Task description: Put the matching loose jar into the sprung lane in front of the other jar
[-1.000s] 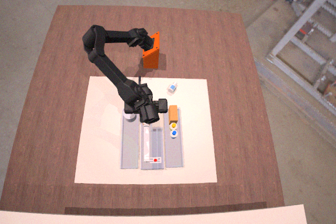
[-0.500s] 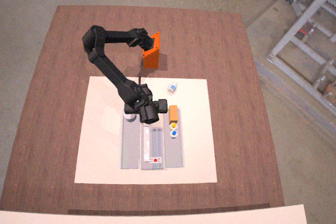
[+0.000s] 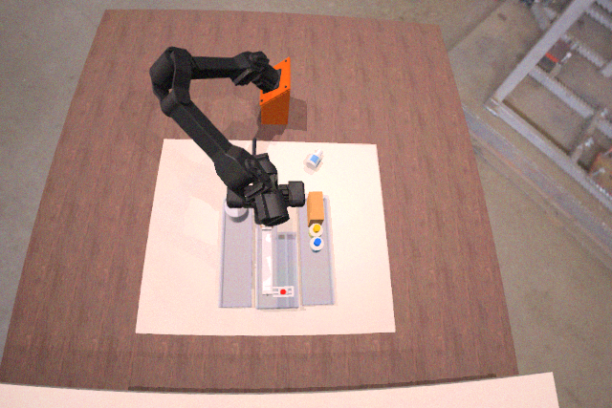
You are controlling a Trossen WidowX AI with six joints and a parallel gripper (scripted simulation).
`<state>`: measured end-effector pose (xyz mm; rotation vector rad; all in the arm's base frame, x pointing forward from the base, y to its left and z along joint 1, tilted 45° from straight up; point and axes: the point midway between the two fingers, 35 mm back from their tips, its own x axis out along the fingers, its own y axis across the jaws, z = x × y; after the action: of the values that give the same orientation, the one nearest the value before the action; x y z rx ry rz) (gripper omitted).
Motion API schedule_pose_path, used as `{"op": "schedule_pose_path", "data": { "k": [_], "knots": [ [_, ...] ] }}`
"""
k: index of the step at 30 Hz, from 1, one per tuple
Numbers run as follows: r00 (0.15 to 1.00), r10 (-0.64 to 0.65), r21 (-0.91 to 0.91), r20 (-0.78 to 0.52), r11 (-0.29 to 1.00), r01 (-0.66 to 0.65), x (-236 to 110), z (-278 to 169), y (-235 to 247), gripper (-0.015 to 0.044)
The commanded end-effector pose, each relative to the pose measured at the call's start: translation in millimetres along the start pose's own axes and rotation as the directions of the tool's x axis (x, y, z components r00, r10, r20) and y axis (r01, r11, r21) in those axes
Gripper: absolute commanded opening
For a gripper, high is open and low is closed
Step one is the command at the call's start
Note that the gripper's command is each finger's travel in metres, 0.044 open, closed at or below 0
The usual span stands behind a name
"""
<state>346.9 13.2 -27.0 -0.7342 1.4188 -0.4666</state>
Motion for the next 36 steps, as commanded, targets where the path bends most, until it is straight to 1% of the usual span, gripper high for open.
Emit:
{"op": "schedule_pose_path", "data": {
  "k": [1,36],
  "knots": [
    [1.000,-0.008,0.006,0.014,1.000,0.008,0.9,3.8,-1.3,0.0000],
    [1.000,-0.009,0.006,0.014,1.000,0.009,8.5,0.9,-1.4,0.0000]
  ]
}}
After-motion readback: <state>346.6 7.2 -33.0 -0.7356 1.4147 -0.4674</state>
